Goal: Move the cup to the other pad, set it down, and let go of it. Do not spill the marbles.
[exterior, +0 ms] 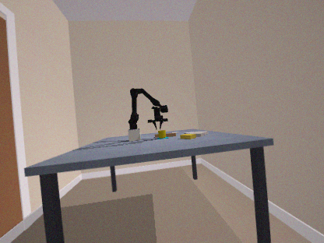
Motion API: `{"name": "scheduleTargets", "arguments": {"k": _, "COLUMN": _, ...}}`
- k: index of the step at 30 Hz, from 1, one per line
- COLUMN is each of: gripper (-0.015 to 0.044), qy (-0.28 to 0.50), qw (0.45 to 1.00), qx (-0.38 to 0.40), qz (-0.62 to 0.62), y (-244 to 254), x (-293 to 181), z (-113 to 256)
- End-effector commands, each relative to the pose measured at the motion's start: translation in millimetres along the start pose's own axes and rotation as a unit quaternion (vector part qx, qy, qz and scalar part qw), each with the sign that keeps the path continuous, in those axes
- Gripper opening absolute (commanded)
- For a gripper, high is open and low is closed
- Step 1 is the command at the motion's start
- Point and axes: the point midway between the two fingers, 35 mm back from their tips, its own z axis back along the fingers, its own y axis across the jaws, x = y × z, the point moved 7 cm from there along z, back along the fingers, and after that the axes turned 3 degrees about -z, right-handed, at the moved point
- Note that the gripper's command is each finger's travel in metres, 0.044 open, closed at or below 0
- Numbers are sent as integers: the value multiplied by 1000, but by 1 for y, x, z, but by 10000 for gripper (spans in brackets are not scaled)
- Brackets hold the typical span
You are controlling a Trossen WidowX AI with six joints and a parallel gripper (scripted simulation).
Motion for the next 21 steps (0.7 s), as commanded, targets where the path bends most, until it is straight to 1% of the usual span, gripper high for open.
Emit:
{"name": "scheduleTargets", "arguments": {"k": 1, "gripper": 147, "qy": -1, "qw": 1000, "qx": 7, "qz": 2, "y": -1, "x": 0, "z": 8}}
{"name": "scheduleTargets", "arguments": {"k": 5, "gripper": 147, "qy": -1, "qw": 1000, "qx": 6, "qz": 2, "y": -2, "x": 0, "z": 10}}
{"name": "scheduleTargets", "arguments": {"k": 6, "gripper": 173, "qy": 0, "qw": 1000, "qx": 1, "qz": 0, "y": -1, "x": 0, "z": 5}}
{"name": "scheduleTargets", "arguments": {"k": 16, "gripper": 435, "qy": 0, "qw": 1000, "qx": 2, "qz": 0, "y": -1, "x": 0, "z": 9}}
{"name": "scheduleTargets", "arguments": {"k": 21, "gripper": 440, "qy": 0, "qw": 1000, "qx": 3, "qz": 1, "y": 0, "x": 0, "z": 29}}
